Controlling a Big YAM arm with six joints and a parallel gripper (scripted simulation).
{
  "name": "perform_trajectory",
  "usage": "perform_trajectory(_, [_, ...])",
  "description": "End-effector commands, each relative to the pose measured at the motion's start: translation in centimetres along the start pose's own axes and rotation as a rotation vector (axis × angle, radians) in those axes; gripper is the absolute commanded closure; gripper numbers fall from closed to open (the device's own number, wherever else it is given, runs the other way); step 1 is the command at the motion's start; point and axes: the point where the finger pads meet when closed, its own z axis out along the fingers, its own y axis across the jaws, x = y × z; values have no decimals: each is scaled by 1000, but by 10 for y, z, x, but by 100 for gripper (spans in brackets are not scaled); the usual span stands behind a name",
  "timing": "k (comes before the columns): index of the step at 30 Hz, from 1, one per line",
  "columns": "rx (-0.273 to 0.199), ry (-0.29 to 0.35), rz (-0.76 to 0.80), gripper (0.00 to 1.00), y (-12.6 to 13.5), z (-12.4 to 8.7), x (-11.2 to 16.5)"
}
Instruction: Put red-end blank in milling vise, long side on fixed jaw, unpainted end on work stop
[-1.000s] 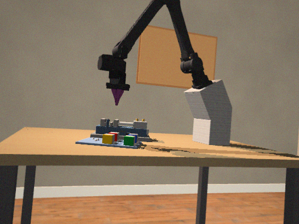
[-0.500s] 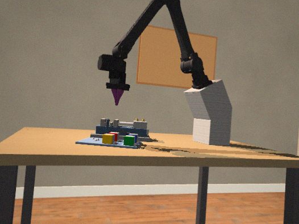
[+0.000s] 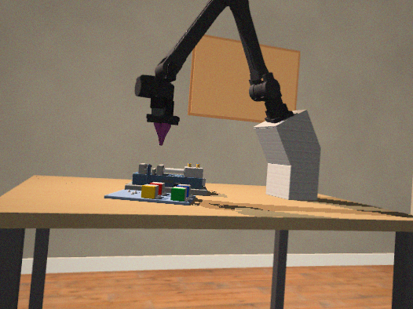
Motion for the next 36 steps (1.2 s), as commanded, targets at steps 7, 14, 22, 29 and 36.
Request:
perform_trajectory(7, [23,-11,-1,100,-21,3,-6])
perform_trajectory(14, [23,-11,-1,100,-21,3,-6])
perform_trajectory(22, [23,-11,-1,100,-21,3,-6])
perform_trajectory(29, [23,-11,-1,36,-21,3,-6])
perform_trajectory(36, [23,-11,-1,36,-21,3,-6])
